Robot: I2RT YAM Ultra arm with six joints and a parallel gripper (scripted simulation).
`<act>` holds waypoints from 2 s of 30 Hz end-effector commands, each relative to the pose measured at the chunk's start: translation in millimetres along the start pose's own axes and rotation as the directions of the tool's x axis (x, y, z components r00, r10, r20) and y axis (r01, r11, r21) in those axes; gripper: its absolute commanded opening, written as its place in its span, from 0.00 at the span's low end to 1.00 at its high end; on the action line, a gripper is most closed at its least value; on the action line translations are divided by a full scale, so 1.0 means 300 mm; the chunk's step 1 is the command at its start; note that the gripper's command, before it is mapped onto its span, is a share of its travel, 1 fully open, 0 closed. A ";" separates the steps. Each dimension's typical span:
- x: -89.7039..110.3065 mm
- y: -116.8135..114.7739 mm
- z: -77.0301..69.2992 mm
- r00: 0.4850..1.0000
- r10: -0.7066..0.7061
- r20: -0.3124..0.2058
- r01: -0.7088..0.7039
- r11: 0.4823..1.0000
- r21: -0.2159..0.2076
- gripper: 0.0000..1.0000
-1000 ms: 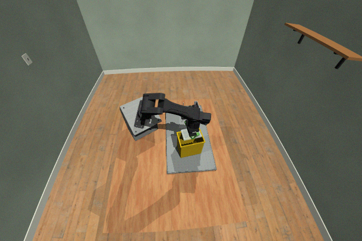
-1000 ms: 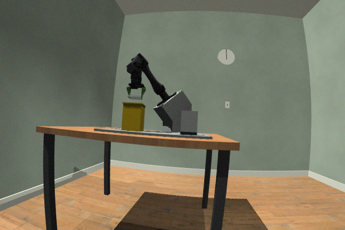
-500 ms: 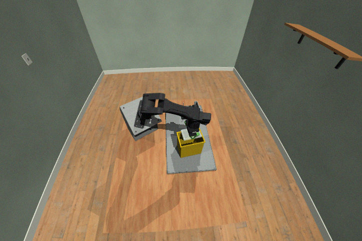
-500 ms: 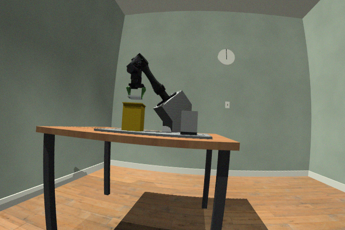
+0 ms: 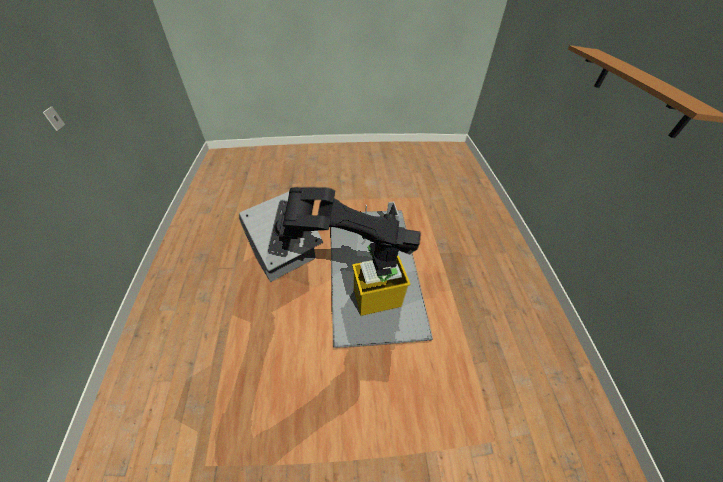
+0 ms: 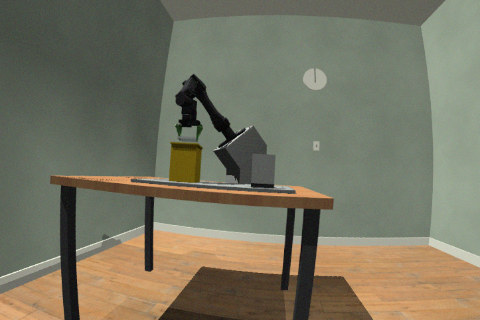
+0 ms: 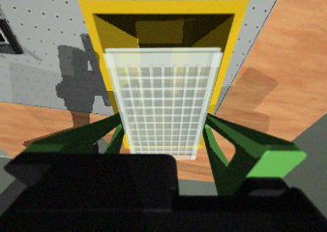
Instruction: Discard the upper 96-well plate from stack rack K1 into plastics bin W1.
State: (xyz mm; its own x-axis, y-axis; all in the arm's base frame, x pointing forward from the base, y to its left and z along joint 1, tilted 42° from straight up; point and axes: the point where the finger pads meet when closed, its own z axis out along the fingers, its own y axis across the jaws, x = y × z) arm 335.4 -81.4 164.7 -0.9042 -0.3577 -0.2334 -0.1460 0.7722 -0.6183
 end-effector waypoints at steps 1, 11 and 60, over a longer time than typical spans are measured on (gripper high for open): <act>-0.013 0.014 0.017 1.000 -0.010 0.023 0.011 1.000 -0.008 0.00; -0.053 -0.013 -0.001 0.997 0.007 0.072 -0.007 1.000 0.006 0.00; -0.035 -0.023 -0.090 0.998 0.014 0.060 -0.015 1.000 0.011 1.00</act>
State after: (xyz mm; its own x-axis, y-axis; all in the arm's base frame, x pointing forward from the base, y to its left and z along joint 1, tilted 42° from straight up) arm 334.2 -74.3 169.9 -0.8919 -0.3799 -0.2454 -0.1582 0.7704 -0.6176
